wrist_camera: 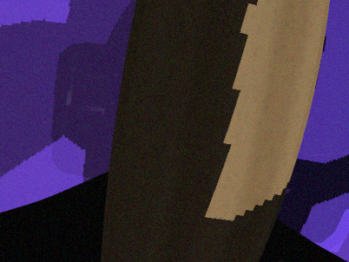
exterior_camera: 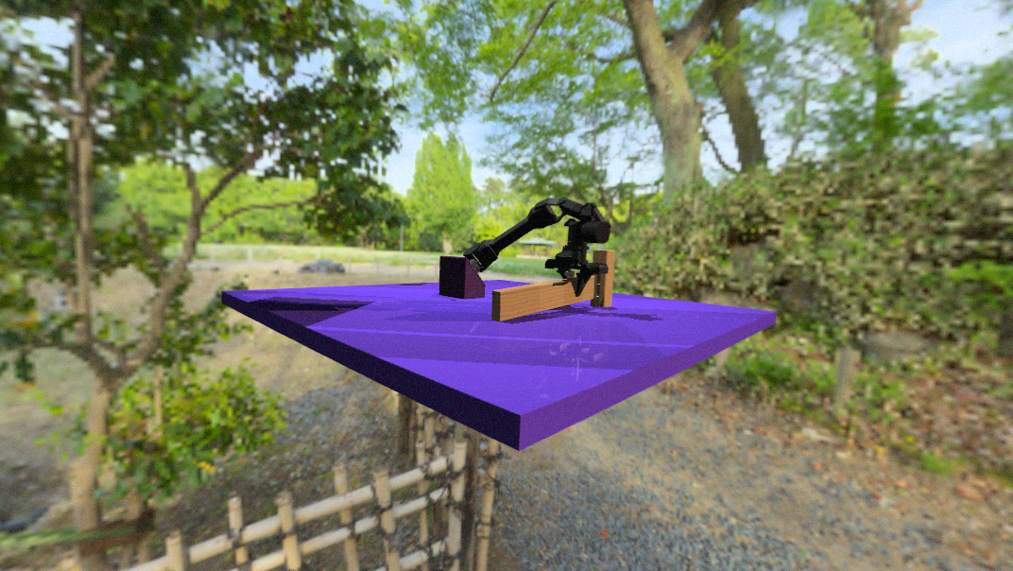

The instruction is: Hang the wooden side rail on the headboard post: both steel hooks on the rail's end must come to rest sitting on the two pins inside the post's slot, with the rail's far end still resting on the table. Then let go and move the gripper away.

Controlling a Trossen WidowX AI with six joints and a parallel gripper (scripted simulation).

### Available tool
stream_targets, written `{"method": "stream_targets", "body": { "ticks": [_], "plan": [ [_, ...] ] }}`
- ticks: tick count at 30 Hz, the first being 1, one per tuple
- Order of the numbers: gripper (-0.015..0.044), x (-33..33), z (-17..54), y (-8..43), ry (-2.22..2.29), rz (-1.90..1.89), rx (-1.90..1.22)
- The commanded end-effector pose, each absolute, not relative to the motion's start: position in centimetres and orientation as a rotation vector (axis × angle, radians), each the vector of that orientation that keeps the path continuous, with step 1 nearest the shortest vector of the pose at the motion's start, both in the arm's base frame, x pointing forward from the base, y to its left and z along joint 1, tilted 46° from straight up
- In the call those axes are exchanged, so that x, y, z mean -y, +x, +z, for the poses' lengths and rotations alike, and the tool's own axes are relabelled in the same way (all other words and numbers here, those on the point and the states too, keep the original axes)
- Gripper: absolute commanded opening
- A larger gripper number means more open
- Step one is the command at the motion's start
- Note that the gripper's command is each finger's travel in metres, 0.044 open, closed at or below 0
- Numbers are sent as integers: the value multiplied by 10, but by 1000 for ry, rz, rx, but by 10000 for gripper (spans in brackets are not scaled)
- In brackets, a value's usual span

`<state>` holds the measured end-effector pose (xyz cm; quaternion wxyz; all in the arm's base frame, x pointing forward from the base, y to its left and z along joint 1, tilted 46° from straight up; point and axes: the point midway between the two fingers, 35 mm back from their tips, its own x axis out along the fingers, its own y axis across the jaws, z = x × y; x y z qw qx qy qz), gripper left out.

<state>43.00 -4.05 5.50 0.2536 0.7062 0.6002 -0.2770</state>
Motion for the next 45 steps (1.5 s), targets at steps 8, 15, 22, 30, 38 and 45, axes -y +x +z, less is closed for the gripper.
{"method": "stream_targets", "body": {
  "ticks": [8, 15, 22, 30, 38, 45],
  "plan": [
    [0, 46, 61, 433, 1927, -749, -1607],
    [0, 46, 61, 433, 1927, -749, -1607],
    [0, 45, 62, 432, 1927, -749, -1607],
    [0, 44, 62, 432, 1927, -749, -1607],
    [0, 43, 62, 432, 1928, -749, -1607],
    [0, 42, 62, 432, 1928, -749, -1607]
  ]
}}
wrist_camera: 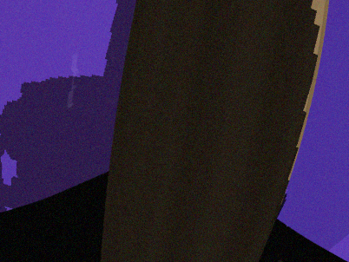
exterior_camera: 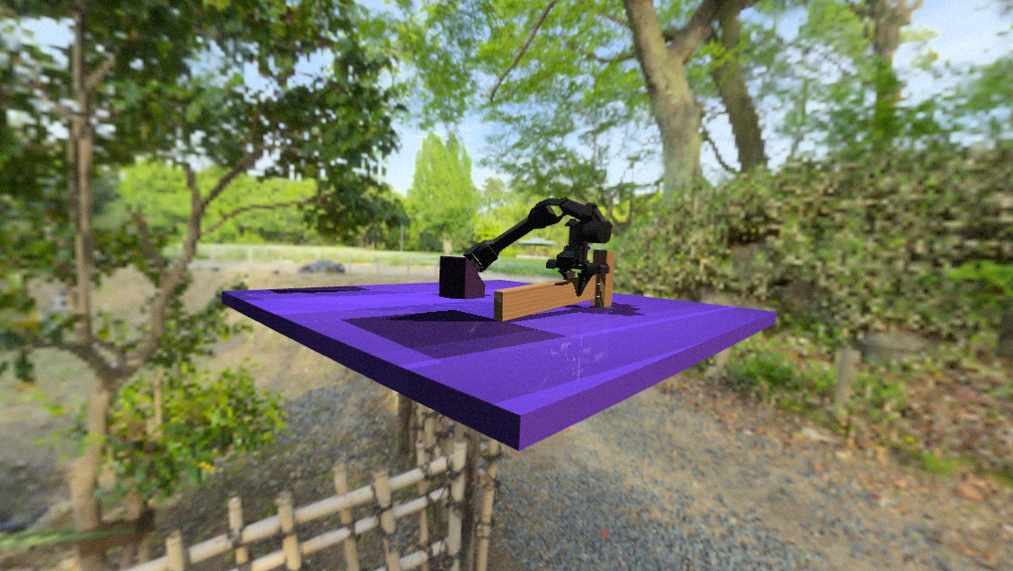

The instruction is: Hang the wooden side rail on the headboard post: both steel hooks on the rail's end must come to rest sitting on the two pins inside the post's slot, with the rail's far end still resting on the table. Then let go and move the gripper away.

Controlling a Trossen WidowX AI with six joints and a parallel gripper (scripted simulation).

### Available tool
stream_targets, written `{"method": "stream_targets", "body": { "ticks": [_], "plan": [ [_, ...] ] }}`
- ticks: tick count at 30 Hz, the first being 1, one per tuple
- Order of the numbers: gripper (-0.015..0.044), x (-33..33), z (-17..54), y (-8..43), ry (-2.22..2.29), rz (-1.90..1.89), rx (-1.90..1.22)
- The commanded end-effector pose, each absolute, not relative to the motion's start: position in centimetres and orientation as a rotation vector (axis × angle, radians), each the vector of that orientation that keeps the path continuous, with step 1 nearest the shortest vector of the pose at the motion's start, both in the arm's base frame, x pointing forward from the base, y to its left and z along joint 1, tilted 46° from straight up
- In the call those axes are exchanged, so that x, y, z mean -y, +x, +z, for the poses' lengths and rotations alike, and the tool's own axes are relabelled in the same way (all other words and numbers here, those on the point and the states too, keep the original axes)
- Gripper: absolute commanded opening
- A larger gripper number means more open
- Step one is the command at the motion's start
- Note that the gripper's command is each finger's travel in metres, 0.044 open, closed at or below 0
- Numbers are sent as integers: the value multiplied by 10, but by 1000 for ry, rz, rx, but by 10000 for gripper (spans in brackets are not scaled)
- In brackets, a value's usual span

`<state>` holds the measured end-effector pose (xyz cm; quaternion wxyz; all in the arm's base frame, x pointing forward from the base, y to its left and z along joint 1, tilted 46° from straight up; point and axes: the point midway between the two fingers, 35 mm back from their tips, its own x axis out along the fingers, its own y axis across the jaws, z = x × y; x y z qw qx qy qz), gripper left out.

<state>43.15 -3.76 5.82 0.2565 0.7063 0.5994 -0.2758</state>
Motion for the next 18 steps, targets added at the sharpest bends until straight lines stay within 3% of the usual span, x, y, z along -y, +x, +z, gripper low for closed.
{"method": "stream_targets", "body": {
  "ticks": [1, 18],
  "plan": [
    [0, 42, 62, 432, 1928, -749, -1607],
    [0, 42, 64, 433, 1928, -749, -1607]
  ]
}}
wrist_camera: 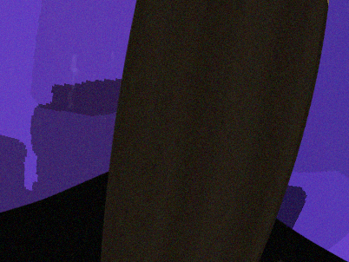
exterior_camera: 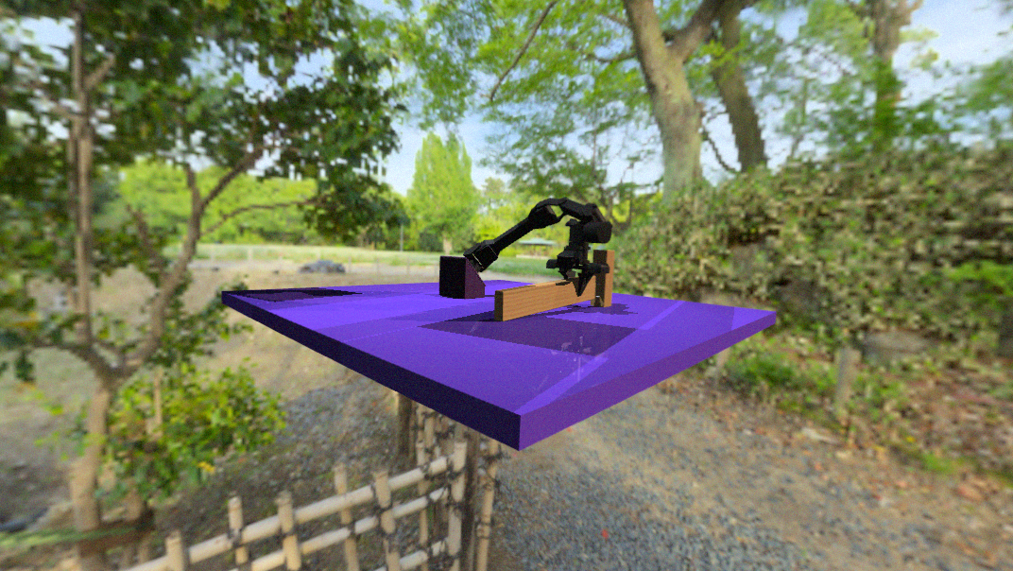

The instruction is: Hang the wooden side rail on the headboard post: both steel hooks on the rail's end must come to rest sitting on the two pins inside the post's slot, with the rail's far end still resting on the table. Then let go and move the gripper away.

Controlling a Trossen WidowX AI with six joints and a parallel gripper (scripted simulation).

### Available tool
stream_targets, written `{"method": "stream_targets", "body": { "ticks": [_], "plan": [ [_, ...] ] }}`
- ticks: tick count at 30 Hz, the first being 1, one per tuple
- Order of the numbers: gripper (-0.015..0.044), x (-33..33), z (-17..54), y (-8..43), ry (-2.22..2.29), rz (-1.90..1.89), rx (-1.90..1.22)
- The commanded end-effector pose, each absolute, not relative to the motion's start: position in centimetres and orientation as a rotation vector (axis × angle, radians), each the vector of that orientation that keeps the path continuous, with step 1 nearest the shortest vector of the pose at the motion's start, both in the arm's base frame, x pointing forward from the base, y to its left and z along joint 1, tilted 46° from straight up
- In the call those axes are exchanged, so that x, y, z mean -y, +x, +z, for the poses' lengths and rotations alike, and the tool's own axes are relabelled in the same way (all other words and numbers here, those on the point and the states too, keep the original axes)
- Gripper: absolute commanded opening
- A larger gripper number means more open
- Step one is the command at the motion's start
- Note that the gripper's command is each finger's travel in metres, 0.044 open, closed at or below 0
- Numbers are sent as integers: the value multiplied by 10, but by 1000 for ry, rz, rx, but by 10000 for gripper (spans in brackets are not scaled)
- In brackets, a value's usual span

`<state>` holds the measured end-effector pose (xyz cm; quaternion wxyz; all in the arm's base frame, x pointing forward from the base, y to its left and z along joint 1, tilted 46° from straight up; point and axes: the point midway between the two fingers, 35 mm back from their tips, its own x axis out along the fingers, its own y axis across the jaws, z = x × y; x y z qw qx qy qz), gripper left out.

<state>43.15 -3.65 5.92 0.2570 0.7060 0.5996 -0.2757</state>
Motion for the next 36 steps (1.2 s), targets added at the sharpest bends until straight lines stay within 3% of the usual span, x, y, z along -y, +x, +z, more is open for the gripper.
{"method": "stream_targets", "body": {
  "ticks": [1, 36],
  "plan": [
    [0, 42, 64, 433, 1928, -749, -1607],
    [0, 39, 66, 433, 1928, -748, -1607]
  ]
}}
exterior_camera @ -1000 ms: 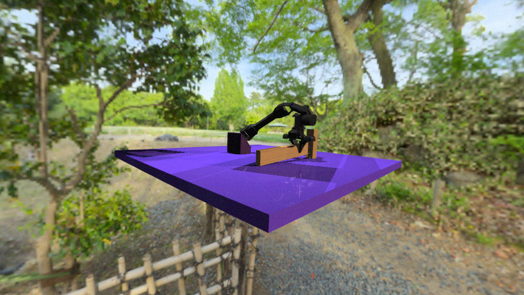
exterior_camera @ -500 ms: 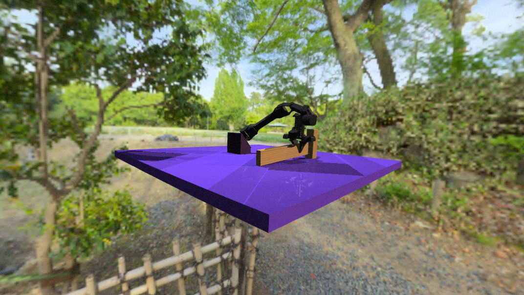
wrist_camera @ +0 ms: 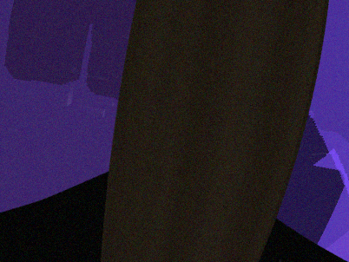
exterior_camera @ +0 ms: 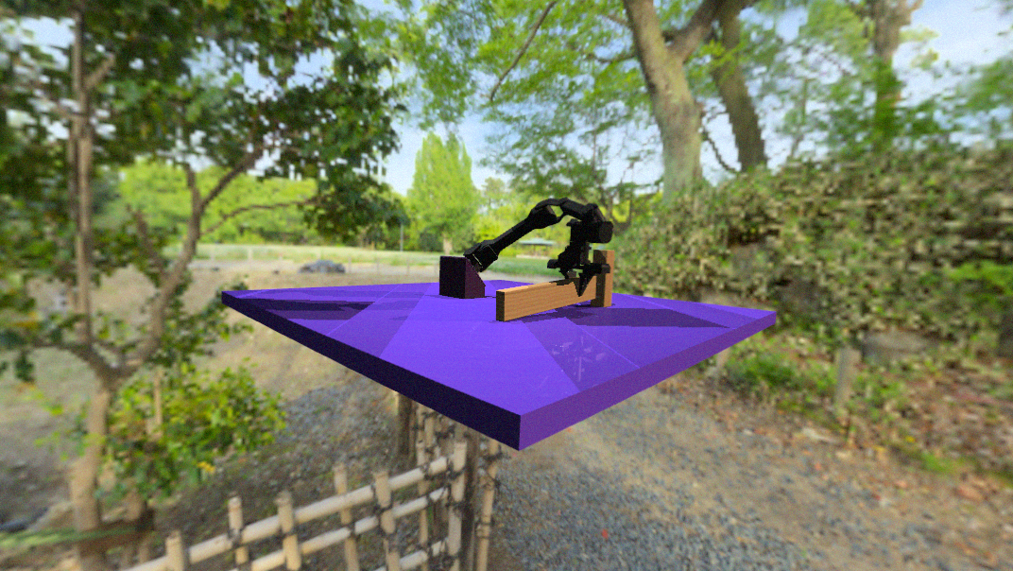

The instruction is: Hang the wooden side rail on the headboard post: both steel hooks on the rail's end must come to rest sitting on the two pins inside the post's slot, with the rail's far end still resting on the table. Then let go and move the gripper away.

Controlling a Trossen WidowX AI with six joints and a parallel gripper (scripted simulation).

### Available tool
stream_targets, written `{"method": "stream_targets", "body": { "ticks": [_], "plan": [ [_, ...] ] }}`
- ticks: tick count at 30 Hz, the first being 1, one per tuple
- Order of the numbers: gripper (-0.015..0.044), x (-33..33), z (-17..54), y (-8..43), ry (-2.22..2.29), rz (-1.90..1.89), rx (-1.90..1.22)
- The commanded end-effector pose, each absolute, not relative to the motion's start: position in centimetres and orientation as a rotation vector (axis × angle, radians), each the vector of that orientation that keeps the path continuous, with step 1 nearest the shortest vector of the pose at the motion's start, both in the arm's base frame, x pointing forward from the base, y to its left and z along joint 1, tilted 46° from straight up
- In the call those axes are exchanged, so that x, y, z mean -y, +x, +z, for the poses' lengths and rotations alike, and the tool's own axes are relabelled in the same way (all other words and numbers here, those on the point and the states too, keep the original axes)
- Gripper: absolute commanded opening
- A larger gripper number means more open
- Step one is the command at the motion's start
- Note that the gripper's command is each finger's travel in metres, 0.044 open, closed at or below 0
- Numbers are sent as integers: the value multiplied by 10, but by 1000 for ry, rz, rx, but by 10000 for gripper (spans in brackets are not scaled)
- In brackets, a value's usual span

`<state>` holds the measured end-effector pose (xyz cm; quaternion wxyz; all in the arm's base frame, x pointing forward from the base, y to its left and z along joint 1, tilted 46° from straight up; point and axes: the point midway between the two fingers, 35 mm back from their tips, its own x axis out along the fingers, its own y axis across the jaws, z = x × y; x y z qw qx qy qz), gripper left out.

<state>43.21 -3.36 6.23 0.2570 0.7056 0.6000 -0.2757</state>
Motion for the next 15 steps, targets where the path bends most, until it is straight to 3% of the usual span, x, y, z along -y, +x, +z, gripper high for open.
{"method": "stream_targets", "body": {
  "ticks": [1, 15],
  "plan": [
    [0, 39, 67, 433, 1928, -748, -1607],
    [0, 38, 68, 433, 1928, -748, -1607]
  ]
}}
